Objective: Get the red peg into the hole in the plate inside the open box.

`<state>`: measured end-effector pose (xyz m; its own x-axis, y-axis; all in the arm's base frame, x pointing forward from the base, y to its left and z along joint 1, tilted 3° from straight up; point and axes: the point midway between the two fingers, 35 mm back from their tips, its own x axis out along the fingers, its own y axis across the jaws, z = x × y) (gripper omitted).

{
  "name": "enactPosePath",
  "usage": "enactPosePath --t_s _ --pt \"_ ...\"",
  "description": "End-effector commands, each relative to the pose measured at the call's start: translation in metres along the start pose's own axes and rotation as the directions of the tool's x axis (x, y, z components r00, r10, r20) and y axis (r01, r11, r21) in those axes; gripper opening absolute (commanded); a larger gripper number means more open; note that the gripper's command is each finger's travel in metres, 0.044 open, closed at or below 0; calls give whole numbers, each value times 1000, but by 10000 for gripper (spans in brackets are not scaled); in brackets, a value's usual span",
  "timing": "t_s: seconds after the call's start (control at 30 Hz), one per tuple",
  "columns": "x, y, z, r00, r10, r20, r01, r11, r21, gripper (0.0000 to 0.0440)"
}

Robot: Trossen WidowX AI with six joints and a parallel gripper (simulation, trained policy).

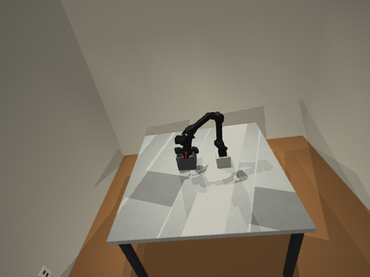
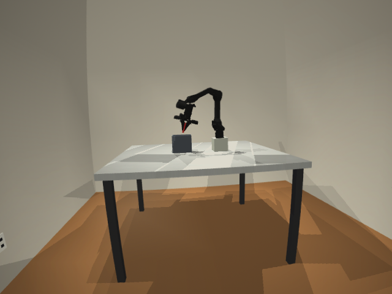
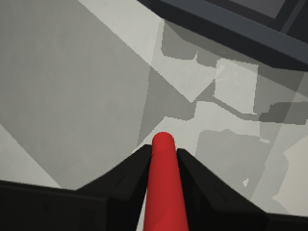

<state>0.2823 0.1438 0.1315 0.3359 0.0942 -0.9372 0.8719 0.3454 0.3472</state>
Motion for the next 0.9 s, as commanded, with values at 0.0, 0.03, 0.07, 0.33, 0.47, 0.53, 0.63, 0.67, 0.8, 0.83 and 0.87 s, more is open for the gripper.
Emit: enactPosePath --t_s 0.0,0.03,0.07,0.33,0.47,0.53,0.63,0.67,0.8,0.83,0.87 --pt "-7 3 20 999 1 34 -1 1000 8 0" --pt "-7 3 24 999 -3 41 3 1000 11 0" --pt "-7 2 29 999 -8 47 7 1000 14 0" --pt "-7 -5 61 995 -58 86 55 998 38 0" --pt "-6 -10 75 992 -87 96 83 995 48 0" --pt "-5 -12 81 990 -101 99 96 994 52 0" --pt "-3 -16 89 987 -122 101 116 992 57 0" --pt "-2 -17 92 987 -128 101 123 991 58 0" --pt "1 -20 101 983 -152 99 147 987 61 0" --pt "2 -21 103 983 -158 98 153 986 61 0" --pt "3 -22 105 982 -163 97 158 986 62 0"
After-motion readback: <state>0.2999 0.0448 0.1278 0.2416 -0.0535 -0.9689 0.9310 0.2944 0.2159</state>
